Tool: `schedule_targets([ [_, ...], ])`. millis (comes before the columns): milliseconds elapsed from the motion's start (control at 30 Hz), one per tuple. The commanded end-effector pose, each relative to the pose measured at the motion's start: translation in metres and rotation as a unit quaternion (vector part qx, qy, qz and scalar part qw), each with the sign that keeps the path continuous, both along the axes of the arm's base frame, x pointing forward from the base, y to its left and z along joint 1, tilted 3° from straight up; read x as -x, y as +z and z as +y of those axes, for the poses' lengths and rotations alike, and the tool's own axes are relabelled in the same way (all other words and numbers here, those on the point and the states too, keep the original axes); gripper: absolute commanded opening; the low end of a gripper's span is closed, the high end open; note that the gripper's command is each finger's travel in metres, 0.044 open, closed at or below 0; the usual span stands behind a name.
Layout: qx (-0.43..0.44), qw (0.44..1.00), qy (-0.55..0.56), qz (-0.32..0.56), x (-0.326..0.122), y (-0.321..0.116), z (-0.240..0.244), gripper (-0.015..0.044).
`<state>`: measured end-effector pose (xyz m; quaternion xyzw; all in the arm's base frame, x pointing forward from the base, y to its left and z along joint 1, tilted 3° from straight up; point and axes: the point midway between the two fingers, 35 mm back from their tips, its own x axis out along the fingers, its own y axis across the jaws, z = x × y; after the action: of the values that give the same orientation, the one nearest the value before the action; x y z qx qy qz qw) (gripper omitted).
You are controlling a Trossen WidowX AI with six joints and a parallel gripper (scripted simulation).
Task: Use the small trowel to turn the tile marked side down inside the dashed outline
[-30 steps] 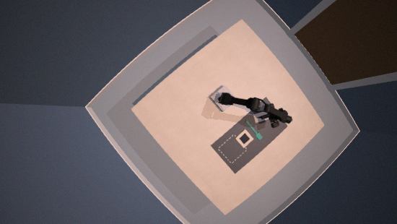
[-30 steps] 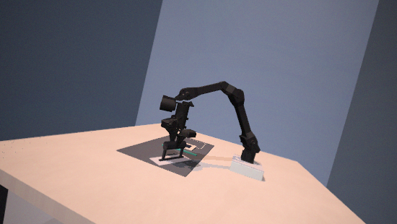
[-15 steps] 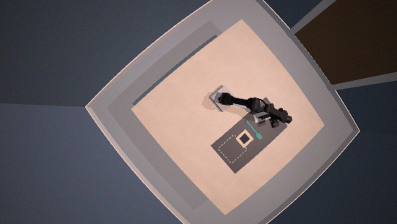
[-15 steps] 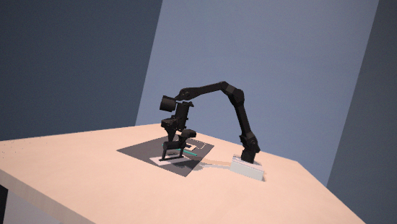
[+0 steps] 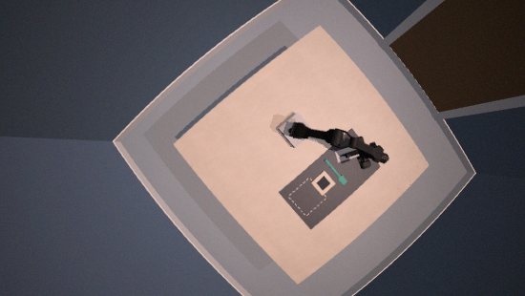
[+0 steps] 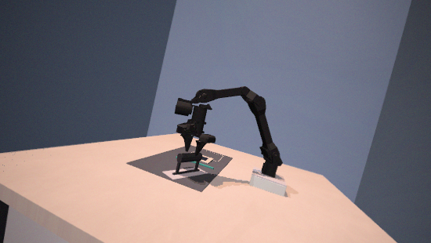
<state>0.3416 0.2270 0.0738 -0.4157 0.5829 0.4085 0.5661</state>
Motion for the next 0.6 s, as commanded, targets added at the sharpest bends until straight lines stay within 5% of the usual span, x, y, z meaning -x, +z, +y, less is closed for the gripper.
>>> schedule_targets([
  [0, -0.008, 1.000, 0.004, -0.009, -0.0006, 0.0184, 0.0011, 0.0270],
  [567, -0.007, 0.977, -0.212, -0.012, -0.0007, 0.0185, 0.0004, 0.0270],
])
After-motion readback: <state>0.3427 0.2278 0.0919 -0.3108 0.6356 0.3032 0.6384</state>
